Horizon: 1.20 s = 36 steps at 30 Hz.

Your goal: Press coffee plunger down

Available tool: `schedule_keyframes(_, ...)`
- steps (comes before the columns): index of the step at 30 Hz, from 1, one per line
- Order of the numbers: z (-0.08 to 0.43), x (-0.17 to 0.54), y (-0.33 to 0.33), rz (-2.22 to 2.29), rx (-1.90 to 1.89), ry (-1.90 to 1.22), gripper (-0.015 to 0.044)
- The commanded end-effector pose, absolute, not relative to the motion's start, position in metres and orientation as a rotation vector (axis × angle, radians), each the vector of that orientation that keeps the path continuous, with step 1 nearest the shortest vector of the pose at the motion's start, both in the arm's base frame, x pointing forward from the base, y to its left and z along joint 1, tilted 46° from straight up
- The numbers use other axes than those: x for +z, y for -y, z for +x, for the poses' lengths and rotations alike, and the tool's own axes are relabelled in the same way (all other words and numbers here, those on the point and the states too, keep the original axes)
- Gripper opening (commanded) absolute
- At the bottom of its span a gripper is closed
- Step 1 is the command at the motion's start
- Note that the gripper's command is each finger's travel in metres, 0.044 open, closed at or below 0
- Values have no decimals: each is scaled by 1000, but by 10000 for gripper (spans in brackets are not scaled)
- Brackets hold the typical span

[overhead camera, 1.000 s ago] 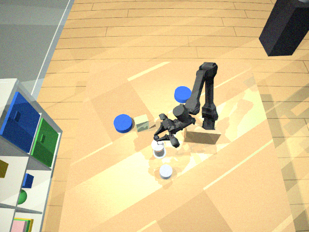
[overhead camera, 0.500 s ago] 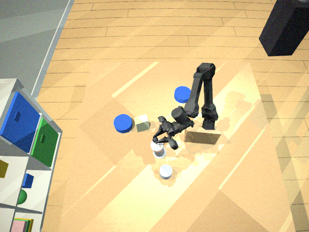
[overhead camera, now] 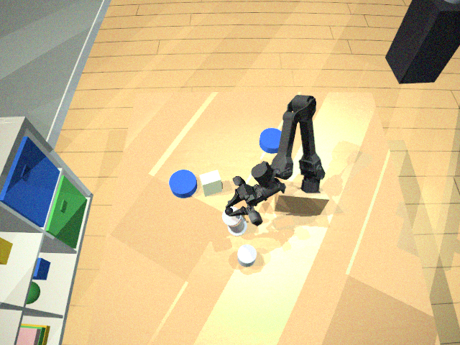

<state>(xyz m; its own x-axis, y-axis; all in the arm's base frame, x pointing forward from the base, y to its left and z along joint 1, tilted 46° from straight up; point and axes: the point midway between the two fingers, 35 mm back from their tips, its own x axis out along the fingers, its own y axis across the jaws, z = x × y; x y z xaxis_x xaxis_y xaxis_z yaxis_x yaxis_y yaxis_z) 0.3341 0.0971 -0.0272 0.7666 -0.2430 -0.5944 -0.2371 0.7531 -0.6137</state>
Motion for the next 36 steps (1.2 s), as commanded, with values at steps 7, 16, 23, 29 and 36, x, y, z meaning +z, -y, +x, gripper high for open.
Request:
schedule_keyframes(7,329,-43,-82,-775,-22,-778,125)
schedule_keyframes(16,333,-44,-83,-775,-22,-778,125)
schedule_keyframes(23,334,-45,-84,-775,-22,-778,125)
schedule_keyframes(29,335,-45,-85,-775,-22,-778,125)
schedule_keyframes(36,336,-46,-85,-775,-22,-777,125)
